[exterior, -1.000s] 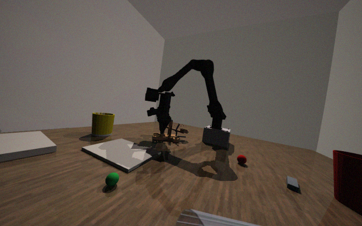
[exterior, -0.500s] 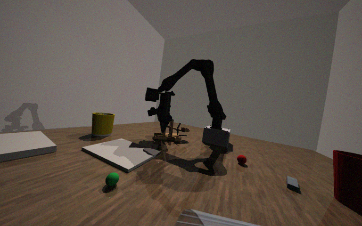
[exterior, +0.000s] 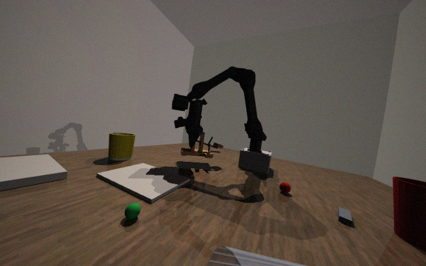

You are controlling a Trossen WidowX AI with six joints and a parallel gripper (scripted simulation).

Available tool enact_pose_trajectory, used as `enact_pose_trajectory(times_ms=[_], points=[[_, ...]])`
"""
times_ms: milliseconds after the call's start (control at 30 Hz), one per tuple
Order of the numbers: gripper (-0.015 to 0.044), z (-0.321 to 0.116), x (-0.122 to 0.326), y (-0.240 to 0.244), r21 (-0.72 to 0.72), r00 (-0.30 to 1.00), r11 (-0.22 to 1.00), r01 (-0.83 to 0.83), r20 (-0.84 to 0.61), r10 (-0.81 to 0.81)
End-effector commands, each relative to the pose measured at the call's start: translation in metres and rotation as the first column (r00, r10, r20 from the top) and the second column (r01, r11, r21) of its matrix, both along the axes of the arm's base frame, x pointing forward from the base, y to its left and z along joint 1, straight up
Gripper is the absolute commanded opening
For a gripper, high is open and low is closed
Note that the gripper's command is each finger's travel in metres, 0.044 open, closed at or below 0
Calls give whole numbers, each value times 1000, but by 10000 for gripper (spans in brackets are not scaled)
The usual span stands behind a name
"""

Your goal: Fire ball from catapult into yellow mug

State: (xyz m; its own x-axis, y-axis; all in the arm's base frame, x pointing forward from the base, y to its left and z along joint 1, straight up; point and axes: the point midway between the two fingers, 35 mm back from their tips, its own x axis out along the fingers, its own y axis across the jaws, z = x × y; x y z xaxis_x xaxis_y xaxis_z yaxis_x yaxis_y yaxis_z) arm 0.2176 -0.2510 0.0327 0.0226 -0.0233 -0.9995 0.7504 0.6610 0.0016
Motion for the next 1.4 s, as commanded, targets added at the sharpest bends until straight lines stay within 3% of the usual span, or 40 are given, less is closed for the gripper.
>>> enact_pose_trajectory(times_ms=[0,1000,1367], points=[[0,-7,0,0,1,1000,1000,3,-2,-3],[0,-39,1,-1,1,1000,1000,0,-1,0],[289,-39,1,-1,1,1000,1000,0,-1,0]])
